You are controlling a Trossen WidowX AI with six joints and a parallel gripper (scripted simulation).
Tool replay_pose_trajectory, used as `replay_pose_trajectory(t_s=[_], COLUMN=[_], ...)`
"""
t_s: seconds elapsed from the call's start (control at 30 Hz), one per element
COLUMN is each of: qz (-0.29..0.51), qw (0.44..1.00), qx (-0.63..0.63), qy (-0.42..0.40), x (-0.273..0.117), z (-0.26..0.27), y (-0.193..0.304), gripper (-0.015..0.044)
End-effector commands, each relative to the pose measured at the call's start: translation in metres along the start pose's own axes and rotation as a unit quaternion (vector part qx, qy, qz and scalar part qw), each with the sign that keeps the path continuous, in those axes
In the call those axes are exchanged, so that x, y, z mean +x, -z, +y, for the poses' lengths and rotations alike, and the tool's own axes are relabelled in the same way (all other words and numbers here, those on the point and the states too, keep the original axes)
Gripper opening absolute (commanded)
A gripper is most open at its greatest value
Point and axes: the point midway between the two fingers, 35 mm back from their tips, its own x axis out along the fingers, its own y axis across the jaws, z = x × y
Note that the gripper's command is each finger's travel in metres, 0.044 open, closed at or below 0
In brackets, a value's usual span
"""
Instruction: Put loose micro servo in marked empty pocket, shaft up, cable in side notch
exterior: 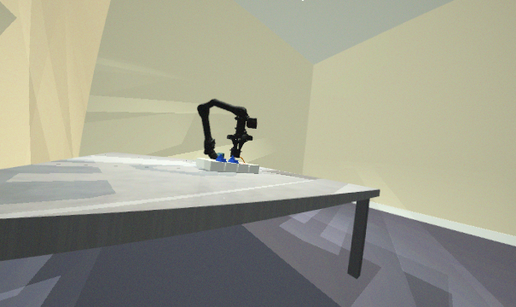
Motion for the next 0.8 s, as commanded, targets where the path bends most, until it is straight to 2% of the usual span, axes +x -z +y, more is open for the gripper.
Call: replay_pose_trajectory(t_s=[0.0,0.37,0.77], qz=[-0.002,-0.002,-0.001], qw=[0.997,0.964,0.888], qx=[0.077,0.265,0.460], qy=[0.000,0.000,-0.001], x=[-0.0002,-0.0002,-0.0003], z=[-0.0001,-0.0002,-0.0002], y=[-0.0008,-0.0008,-0.0008], gripper=[0.0000,0.0000,0.0000])
